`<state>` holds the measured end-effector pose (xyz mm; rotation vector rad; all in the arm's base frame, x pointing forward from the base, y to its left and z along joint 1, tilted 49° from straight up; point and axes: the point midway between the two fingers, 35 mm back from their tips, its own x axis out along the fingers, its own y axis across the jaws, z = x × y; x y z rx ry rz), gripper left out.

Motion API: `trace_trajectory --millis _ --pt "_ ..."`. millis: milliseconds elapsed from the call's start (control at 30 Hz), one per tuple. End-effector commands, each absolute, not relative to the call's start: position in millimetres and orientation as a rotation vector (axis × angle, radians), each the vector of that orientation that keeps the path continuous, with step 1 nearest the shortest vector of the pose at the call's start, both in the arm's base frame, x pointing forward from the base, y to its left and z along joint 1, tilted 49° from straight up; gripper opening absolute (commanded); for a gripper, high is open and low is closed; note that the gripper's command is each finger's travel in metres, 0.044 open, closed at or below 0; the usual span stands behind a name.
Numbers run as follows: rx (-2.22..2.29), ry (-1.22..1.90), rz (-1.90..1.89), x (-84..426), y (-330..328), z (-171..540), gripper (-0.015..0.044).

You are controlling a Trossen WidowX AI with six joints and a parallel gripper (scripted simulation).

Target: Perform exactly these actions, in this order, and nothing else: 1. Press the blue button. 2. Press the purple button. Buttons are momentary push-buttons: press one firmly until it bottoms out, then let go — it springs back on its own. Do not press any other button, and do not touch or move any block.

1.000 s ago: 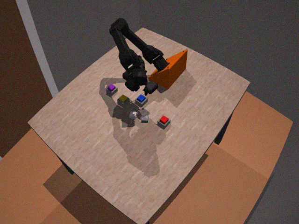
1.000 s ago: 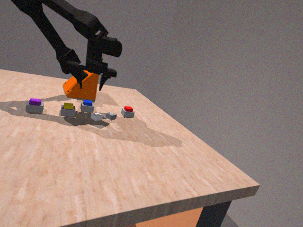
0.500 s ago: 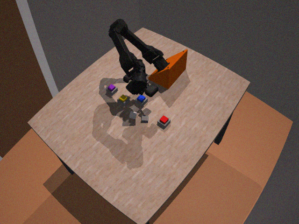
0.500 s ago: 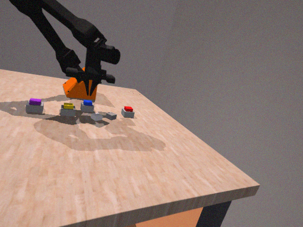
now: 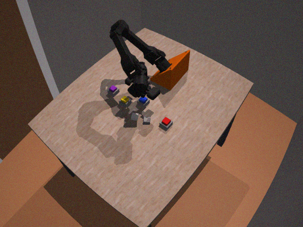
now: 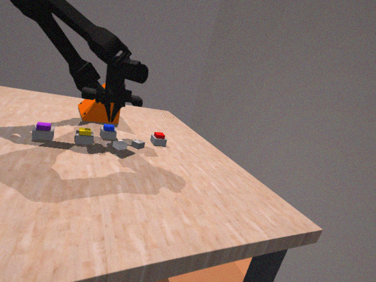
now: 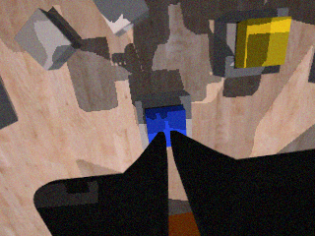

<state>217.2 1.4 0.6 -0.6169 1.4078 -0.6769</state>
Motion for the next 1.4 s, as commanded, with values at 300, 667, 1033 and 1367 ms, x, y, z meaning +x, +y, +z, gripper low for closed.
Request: trace_trajectory --millis 300,667,1033,1367 --pt "-0.631 1.414 -0.679 215 -17 -14 0.002" --pt "-0.631 1.414 -0.679 215 -18 -15 0.002" --pt "-0.631 1.414 -0.679 215 -18 -15 0.002" --pt "-0.63 1.415 -0.677 214 10 9 0.002"
